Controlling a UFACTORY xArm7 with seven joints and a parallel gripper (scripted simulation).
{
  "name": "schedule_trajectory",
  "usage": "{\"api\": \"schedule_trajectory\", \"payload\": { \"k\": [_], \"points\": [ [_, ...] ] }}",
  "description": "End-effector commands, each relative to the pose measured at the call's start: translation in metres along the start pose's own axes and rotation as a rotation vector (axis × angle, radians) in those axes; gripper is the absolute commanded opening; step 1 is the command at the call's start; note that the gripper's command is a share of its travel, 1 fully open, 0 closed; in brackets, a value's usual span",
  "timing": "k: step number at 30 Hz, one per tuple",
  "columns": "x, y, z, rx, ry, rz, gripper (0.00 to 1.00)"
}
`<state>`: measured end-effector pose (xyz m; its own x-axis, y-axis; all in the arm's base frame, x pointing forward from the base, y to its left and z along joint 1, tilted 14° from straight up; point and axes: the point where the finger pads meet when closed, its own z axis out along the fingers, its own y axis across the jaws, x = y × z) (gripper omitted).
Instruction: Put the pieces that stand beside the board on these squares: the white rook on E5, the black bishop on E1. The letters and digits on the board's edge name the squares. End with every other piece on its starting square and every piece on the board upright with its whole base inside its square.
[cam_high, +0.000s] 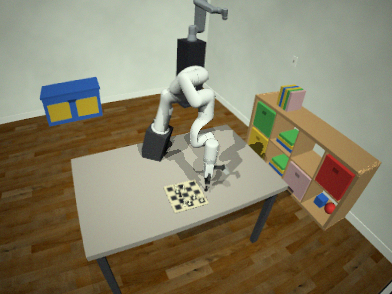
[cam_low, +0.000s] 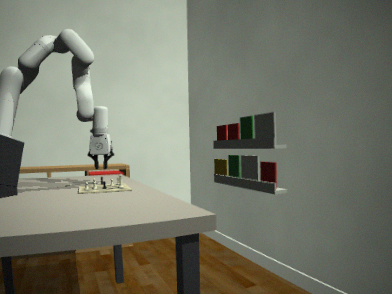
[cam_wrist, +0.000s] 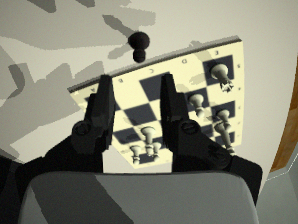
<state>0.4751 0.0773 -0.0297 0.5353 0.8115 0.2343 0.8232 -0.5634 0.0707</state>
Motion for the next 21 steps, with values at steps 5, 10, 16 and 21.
{"api": "schedule_trajectory", "payload": {
  "k": [5,10,16,21],
  "points": [
    [0.001,0.001,0.013,-0.003,0.002,0.000,0.37],
    [0.001,0.001,0.019,-0.003,0.002,0.000,0.37],
    [0.001,0.001,0.024,-0.003,0.002,0.000,0.37],
    [0.001,0.001,0.027,-0.003,0.002,0.000,0.37]
  ]
}}
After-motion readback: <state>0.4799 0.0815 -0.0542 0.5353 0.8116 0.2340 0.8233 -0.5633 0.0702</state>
